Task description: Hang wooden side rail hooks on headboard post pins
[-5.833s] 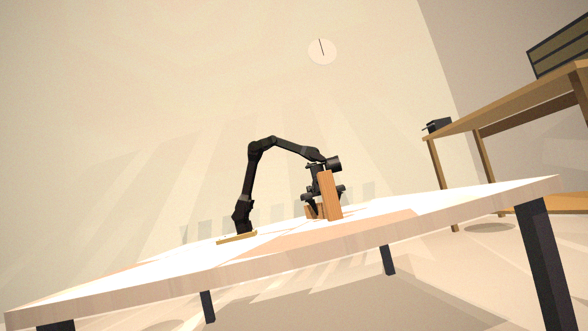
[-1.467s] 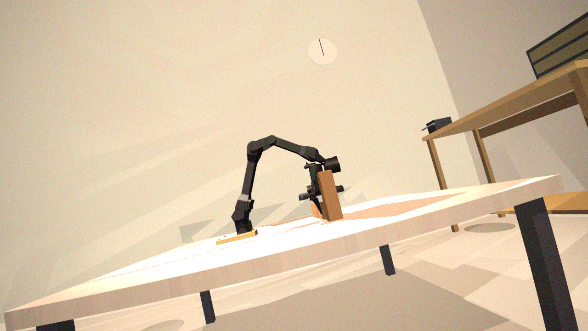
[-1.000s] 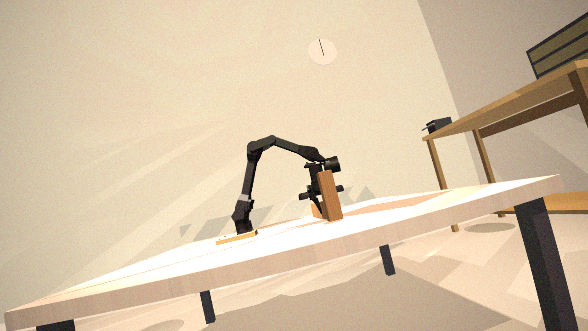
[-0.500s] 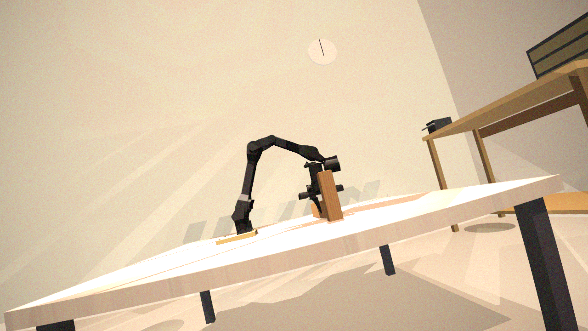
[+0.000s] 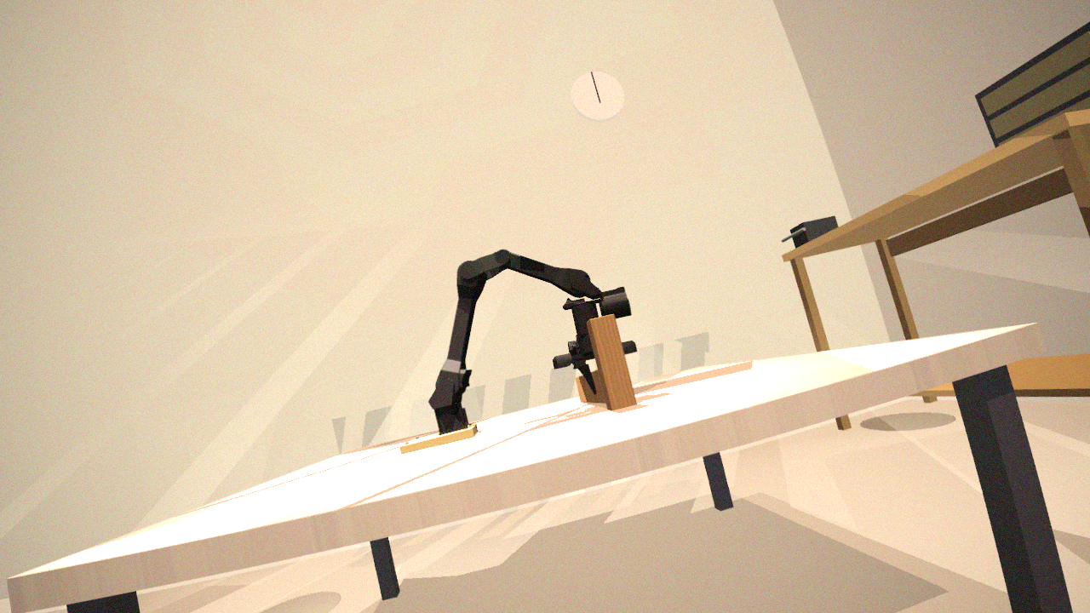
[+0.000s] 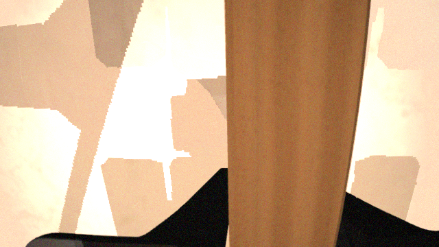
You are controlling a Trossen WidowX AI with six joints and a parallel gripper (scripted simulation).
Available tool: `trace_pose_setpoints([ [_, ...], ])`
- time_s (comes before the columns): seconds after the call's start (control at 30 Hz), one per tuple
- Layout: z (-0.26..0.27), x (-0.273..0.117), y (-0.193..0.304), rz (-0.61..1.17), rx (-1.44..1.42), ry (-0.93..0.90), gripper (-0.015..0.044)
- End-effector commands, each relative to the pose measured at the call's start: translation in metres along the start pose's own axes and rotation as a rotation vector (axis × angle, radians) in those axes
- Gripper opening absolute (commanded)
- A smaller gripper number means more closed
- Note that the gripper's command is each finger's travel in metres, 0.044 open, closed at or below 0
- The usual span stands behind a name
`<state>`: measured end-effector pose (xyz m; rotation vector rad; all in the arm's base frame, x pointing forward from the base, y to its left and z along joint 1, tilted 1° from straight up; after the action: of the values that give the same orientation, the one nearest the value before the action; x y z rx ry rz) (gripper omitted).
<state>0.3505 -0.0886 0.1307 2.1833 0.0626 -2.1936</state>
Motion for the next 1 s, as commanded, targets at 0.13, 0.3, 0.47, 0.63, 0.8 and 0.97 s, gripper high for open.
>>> trace_pose_setpoints([
  [0.13, -0.0018, -0.0085, 0.0004, 0.003, -0.001, 0.021, 0.0000],
  [0.3, -0.0018, -0.0093, 0.0004, 0.003, -0.001, 0.021, 0.0000],
  [0.47, -0.0018, -0.0102, 0.0004, 0.003, -0.001, 0.021, 0.0000],
  [0.63, -0.0018, -0.0110, 0.0004, 0.003, -0.001, 0.021, 0.0000],
  [0.8, -0.0017, -0.0118, 0.0004, 0.003, -0.001, 0.021, 0.0000],
  [0.97, -0.0017, -0.0127, 0.0004, 0.003, -0.001, 0.021, 0.0000],
])
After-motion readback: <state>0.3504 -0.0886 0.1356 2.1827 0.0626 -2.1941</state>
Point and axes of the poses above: the point midway between the two fingers, 35 mm back from their tips, its own x axis out along the fingers, its own z axis across the jaws, y = z × x, the point moved 8 cm from there along -x, back along the fingers, and after that the axes turned 8 degrees about -x, right-handed, at the moved point
